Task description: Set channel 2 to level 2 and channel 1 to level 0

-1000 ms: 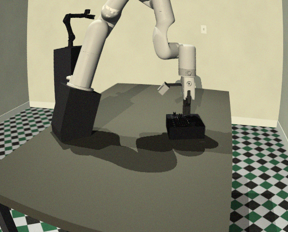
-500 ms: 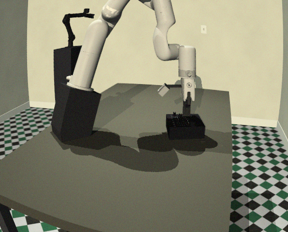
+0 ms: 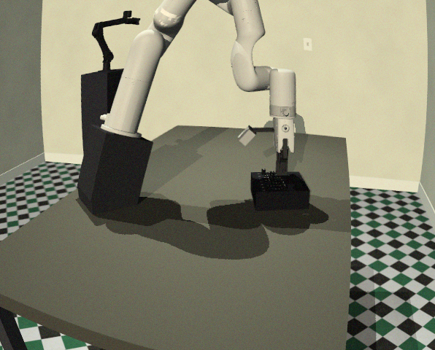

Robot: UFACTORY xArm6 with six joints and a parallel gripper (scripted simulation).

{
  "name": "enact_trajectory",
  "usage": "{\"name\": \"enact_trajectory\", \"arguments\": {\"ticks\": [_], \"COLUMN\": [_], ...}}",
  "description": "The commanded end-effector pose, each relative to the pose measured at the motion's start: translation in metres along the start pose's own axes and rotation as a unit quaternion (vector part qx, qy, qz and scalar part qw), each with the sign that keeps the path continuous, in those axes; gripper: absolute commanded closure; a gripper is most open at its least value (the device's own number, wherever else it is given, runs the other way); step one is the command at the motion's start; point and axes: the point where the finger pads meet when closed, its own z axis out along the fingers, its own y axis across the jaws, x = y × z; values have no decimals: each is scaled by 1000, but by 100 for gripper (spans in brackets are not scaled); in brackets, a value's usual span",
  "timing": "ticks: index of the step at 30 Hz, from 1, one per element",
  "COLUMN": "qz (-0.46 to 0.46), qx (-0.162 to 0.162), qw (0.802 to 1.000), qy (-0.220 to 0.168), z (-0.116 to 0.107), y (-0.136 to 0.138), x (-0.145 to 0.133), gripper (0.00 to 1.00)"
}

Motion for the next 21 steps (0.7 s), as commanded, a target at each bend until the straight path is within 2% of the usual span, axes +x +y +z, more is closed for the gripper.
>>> {"name": "enact_trajectory", "arguments": {"ticks": [1,21], "qz": [0,0], "qx": [0,0], "qw": [1000,1000], "qy": [-2,-2], "z": [-1,-1], "y": [0,0], "x": [-1,6], "gripper": [100,100]}}
